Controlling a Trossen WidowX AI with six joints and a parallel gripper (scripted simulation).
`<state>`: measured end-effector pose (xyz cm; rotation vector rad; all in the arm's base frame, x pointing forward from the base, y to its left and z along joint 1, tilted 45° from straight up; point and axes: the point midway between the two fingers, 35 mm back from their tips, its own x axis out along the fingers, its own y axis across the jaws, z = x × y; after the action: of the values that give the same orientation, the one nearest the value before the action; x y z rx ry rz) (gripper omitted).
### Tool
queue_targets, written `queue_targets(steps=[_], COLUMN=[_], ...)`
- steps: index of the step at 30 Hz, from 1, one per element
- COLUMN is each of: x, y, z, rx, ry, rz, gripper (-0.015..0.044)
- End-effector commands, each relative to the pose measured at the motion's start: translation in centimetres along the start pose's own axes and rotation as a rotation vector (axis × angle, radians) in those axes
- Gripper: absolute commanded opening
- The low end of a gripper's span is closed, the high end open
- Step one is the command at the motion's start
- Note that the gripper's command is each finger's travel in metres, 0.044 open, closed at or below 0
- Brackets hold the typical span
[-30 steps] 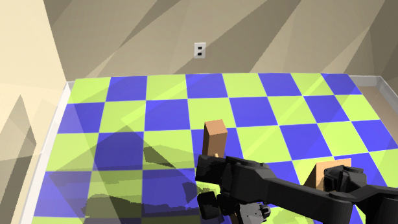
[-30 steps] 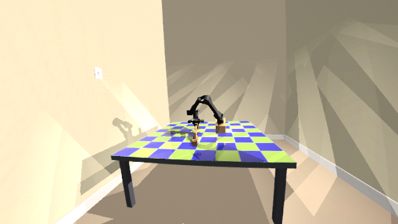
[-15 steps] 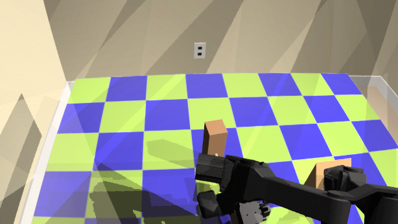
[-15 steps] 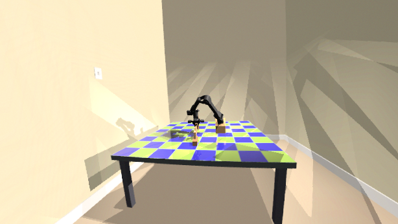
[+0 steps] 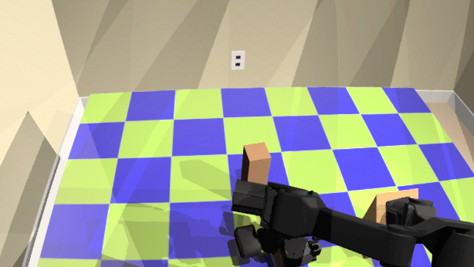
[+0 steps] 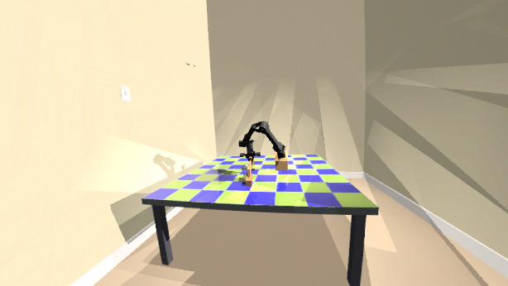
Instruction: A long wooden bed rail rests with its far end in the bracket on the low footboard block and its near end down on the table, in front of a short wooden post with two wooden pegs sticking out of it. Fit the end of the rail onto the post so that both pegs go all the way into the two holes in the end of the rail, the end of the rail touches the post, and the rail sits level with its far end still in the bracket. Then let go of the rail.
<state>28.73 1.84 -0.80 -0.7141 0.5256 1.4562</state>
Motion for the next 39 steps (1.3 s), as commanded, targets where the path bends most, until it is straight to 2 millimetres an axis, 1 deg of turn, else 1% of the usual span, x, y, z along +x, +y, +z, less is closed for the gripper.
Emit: queue_targets(steps=[1, 39], x=[-0.3, -0.2], y=[-0.2, -0.3], z=[-0.2, -1.3], rx=[-0.001, -0.001], ry=[0.0, 0.0], rz=[-0.009, -0.009], gripper=[0.0, 0.0])
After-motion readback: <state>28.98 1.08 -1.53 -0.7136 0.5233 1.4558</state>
